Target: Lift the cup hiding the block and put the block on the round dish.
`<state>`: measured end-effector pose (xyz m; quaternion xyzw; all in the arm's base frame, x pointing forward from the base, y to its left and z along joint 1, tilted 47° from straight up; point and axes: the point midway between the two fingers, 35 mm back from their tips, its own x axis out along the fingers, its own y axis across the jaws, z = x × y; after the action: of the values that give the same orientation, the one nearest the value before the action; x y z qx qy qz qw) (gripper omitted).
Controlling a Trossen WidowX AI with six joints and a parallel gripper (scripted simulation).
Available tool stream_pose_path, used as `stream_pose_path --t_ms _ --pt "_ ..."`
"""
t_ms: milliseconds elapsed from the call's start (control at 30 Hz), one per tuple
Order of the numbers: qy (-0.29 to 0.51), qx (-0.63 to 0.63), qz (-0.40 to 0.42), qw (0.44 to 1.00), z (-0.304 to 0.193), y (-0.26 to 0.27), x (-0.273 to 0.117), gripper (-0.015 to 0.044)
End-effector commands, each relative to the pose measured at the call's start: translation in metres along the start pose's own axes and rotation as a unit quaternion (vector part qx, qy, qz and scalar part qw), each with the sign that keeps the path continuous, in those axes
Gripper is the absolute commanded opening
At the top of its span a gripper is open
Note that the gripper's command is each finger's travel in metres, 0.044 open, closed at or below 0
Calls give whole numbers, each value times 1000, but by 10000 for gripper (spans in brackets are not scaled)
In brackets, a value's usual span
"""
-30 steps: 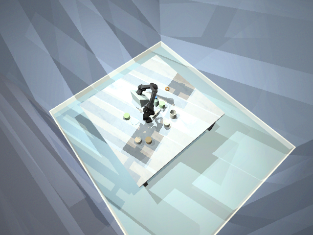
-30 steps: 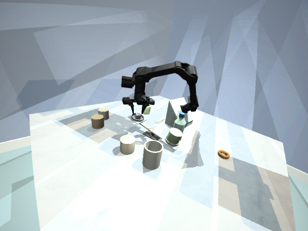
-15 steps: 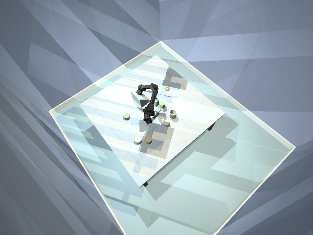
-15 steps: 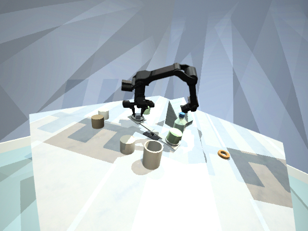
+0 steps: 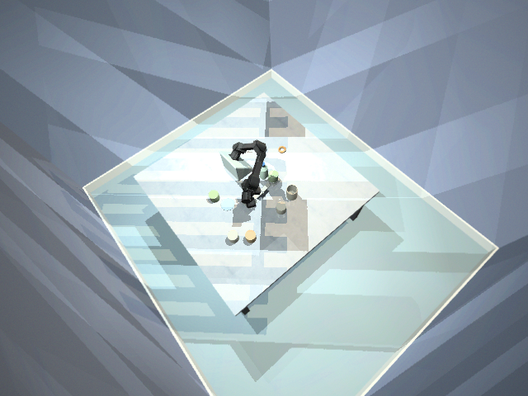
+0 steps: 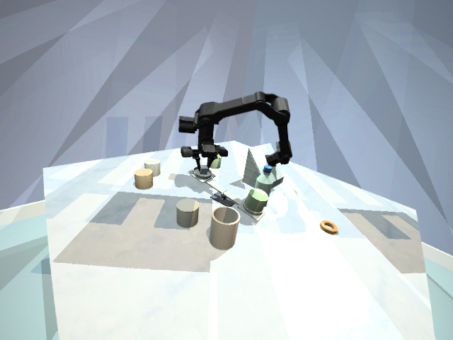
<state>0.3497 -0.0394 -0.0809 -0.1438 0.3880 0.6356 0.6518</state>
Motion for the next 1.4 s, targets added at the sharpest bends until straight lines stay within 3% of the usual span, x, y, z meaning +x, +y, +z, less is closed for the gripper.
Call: stream_pose_path --t_ms 0,400,533,1367 --pt "2 -3 -6 1000 -1 -5 -20 0" --pt "3 -3 -6 1000 -1 -1 -83 0" --pt "3 -3 -6 1000 -2 0 -86 0" --pt "7 -2 -7 1000 -154 50 6 0"
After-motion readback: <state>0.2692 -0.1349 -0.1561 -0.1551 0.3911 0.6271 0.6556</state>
